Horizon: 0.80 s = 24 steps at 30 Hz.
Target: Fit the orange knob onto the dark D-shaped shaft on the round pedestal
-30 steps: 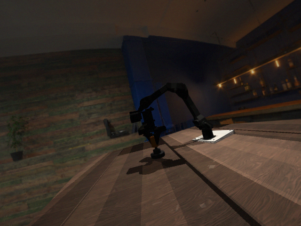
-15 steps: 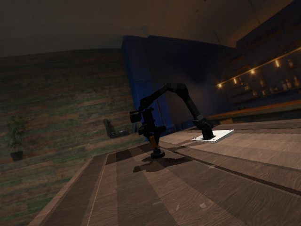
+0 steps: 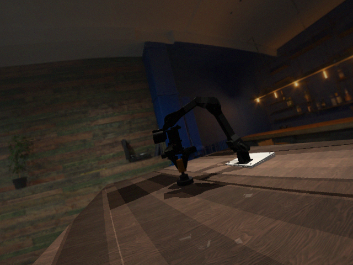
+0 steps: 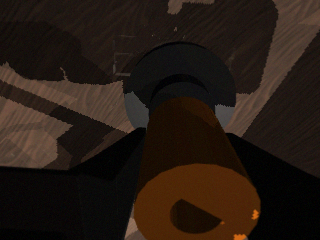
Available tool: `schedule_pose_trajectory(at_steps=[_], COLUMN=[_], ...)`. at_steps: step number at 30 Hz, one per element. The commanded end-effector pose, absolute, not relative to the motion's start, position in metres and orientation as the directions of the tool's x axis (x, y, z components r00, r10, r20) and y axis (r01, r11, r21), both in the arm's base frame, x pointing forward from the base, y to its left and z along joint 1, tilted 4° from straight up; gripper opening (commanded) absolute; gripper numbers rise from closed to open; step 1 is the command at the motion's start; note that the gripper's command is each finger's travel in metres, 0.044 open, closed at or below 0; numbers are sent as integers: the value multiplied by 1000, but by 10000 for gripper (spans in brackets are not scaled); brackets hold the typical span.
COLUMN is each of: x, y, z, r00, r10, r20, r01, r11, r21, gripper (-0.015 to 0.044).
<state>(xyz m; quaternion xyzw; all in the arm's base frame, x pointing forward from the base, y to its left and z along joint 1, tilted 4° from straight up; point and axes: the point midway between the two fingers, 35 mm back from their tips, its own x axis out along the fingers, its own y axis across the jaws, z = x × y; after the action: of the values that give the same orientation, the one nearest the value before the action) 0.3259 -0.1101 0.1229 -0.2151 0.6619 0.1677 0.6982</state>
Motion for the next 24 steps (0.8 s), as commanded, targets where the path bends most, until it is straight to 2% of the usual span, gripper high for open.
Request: schedule_pose_trajectory(at_steps=[1, 24], x=[326, 330], y=[-110, -111], z=[126, 121], r00=[76, 76], r10=[-49, -49], r20=[-996, -996], r01=[-537, -537], r11=[840, 840], r21=[-82, -82], gripper=[0, 0])
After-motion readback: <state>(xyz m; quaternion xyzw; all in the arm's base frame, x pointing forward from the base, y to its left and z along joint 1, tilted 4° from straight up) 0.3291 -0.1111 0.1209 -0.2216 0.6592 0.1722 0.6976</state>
